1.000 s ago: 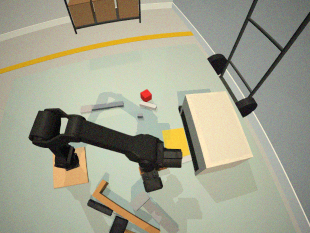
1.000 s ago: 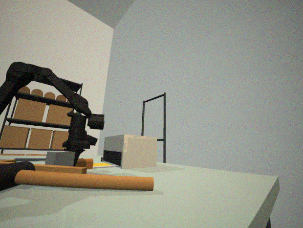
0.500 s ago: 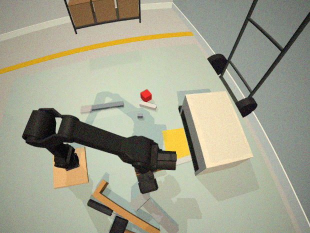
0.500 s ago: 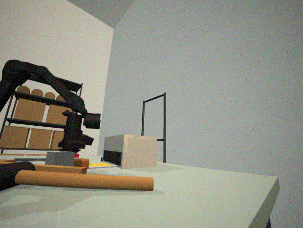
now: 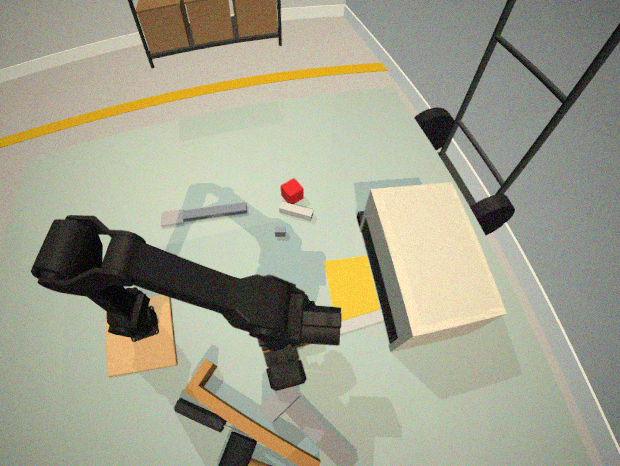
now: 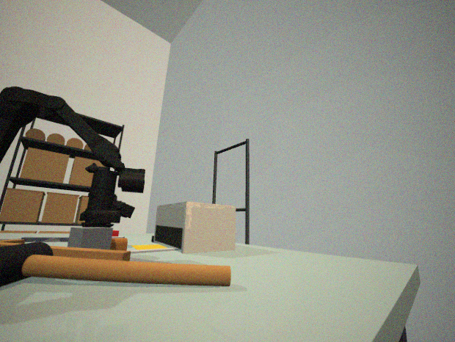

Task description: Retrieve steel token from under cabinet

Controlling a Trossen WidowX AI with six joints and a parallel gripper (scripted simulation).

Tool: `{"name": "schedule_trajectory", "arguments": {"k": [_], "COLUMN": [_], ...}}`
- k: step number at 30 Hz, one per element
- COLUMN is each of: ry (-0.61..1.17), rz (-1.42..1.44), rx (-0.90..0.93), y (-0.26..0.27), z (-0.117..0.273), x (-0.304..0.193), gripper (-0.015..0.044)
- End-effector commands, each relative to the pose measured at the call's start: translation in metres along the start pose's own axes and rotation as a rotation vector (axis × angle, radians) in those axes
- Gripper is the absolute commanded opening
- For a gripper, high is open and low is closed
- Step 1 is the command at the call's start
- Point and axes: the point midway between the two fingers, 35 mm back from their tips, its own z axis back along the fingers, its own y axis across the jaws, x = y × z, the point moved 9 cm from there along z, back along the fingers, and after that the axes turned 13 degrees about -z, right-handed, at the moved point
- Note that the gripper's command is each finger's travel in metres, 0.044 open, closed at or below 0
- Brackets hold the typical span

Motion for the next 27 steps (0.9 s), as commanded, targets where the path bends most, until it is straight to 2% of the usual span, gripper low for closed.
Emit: {"name": "schedule_trajectory", "arguments": {"k": [1,27], "ry": [0.002,0.004], "rz": [0.004,0.004], "rx": [0.000,0.000], "y": [-0.002,-0.010], "z": [-0.001,-0.001], "x": [-0.006,-0.038], "gripper": [0.0000,0.0000]}}
